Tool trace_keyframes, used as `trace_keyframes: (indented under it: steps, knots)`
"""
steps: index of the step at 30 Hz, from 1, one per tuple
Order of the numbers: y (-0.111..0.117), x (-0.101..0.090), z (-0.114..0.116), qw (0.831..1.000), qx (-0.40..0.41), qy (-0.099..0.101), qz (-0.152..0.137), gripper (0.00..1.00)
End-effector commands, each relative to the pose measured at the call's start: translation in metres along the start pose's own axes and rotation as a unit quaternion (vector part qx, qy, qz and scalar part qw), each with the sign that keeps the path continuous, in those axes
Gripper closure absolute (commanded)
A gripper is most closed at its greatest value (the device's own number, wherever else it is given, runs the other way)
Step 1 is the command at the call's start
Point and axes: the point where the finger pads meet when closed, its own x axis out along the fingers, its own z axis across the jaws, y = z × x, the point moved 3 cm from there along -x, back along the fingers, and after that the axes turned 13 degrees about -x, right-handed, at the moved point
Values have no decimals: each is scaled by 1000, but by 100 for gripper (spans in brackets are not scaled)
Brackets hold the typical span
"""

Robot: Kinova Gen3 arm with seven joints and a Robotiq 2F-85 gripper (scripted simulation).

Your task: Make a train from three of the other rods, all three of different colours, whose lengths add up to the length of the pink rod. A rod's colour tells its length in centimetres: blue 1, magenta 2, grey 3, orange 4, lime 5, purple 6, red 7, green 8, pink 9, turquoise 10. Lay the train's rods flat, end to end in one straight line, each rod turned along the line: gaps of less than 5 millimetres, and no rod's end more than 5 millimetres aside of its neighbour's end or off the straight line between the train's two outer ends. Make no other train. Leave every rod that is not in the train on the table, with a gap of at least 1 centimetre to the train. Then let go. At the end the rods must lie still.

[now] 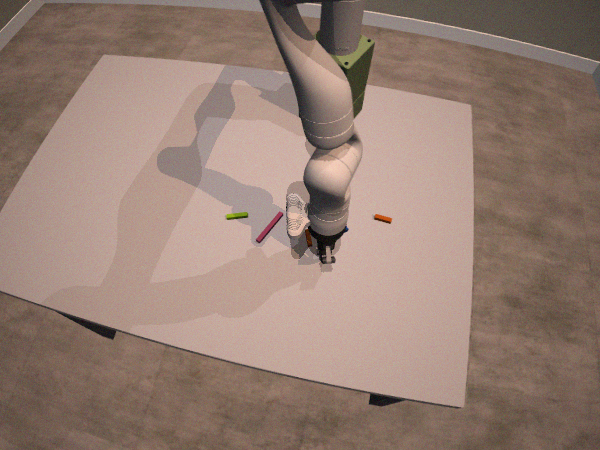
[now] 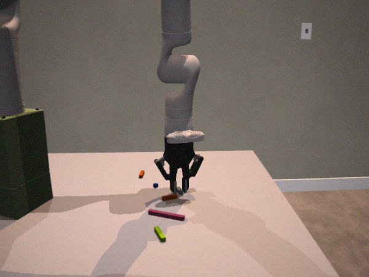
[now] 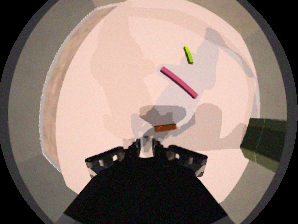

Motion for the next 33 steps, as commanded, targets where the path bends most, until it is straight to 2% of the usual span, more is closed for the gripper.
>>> trace_keyframes:
  steps: [1,11,12,33]
  knots:
    - [0,-1,-1,1000,0,1,0,76]
    - [0,-1,-1,1000,0,1,0,76]
    - [0,-1,-1,1000,0,1,0,95]
    - [0,-1,-1,1000,0,1,0,95]
